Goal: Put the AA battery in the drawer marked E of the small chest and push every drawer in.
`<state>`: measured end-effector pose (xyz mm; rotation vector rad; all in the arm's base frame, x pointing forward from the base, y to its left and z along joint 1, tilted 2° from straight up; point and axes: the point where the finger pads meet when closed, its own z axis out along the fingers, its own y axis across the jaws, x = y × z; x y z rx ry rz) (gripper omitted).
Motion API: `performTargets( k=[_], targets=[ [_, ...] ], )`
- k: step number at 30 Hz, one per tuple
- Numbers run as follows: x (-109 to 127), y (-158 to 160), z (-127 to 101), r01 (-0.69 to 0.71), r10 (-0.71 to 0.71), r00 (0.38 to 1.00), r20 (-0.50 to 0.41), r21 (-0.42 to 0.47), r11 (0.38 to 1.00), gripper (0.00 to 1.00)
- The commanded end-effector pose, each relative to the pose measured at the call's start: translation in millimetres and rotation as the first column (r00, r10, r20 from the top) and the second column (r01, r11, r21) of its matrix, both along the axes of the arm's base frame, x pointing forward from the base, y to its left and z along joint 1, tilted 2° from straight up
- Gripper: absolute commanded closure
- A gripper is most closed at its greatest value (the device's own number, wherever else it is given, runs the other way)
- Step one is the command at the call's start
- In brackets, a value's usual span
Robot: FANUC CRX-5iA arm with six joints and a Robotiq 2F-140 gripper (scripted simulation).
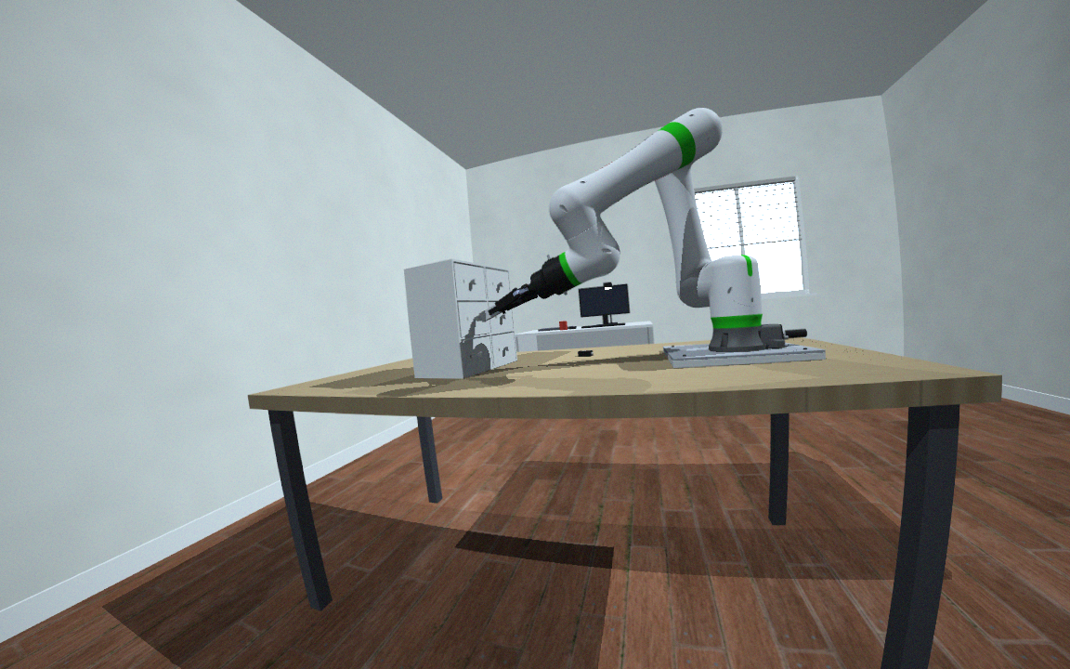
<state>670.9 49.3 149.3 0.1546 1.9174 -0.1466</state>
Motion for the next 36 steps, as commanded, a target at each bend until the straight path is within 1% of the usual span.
performTargets(
  k=[1,4,6,11,17,21,23,30,33,36],
  targets=[
    [-6.9,1.2,0.1,0.0,0.0,1.0,0.0,0.0,1.0,1.0],
    [-21.3,3.8,0.2,0.0,0.0,1.0,0.0,0.0,1.0,1.0],
    [-21.3,3.8,0.2,0.0,0.0,1.0,0.0,0.0,1.0,1.0],
    [-41.9,7.6,0.2,0.0,0.0,1.0,0.0,0.0,1.0,1.0],
    [-46.2,8.4,0.4,0.0,0.0,1.0,0.0,0.0,1.0,1.0],
    [-56.2,10.3,4.5,0.0,0.0,1.0,0.0,0.0,1.0,1.0],
    [-56.2,10.3,4.5,0.0,0.0,1.0,0.0,0.0,1.0,1.0],
    [-88.2,16.5,17.6,0.0,0.0,1.0,0.0,0.0,1.0,1.0],
    [-94.1,17.6,20.0,0.0,0.0,1.0,0.0,0.0,1.0,1.0],
    [-94.7,17.7,20.2,0.0,0.0,1.0,0.0,0.0,1.0,1.0]
  ],
)
